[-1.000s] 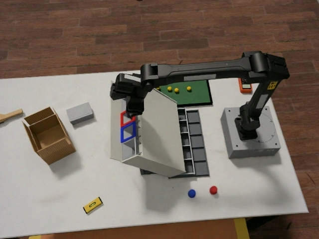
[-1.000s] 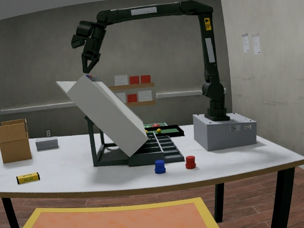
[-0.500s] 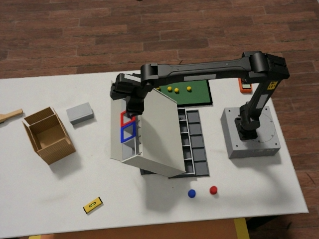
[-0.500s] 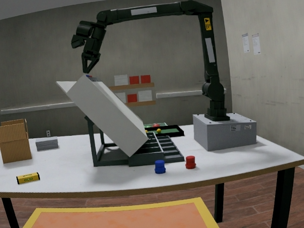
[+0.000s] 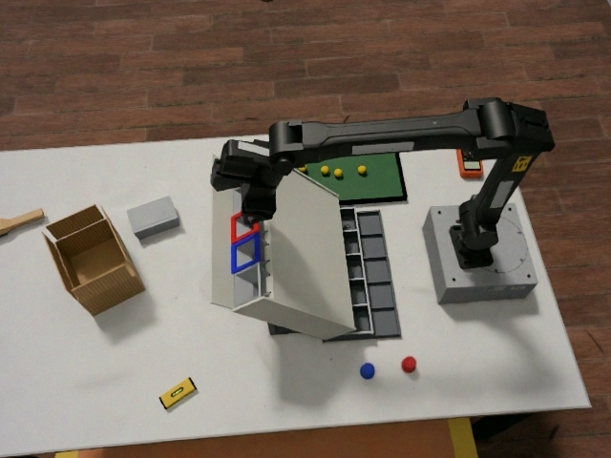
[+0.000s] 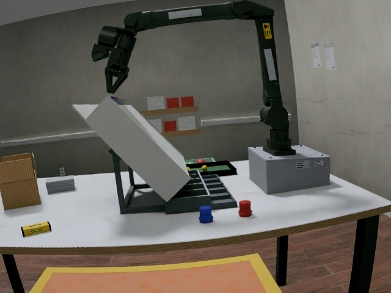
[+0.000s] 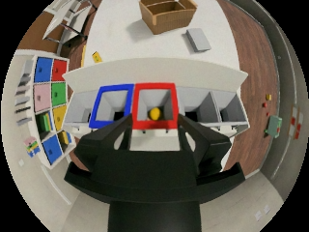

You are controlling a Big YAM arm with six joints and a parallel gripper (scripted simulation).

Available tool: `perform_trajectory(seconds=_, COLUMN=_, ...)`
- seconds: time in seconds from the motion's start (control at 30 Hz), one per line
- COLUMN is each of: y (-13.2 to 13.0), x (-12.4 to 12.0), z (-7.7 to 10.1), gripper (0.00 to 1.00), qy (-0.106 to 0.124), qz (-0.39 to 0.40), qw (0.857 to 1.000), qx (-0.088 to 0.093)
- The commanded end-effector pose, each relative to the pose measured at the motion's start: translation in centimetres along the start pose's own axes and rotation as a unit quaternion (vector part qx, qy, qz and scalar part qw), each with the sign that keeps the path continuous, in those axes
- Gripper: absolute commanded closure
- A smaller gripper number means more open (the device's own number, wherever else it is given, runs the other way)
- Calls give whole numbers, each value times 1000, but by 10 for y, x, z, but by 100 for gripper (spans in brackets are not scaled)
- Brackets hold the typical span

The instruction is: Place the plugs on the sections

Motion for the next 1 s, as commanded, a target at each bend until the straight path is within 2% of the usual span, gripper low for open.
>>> perform_trajectory(seconds=0.0, y=6, x=28, z=35, gripper=41, qy=-38, qz=5, qw=999, qx=8)
perform_trajectory(seconds=0.37, y=7, x=37, z=44, gripper=41, qy=-38, qz=5, qw=999, qx=8)
perform_trajectory(seconds=0.87, y=-25, x=-121, z=83, gripper=41, qy=-37, qz=4, qw=999, qx=7)
perform_trajectory(seconds=0.97, y=-25, x=-122, z=84, gripper=41, qy=-37, qz=4, qw=999, qx=7)
Point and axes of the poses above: the point where the finger pads meet when closed, its own z axis back along the fingers, its own y axis across the jaws, x = y × z, the point moved 5 cm from there along z, back along the fingers, and after that the axes turned 11 degrees about -z, right-handed, at the moved point
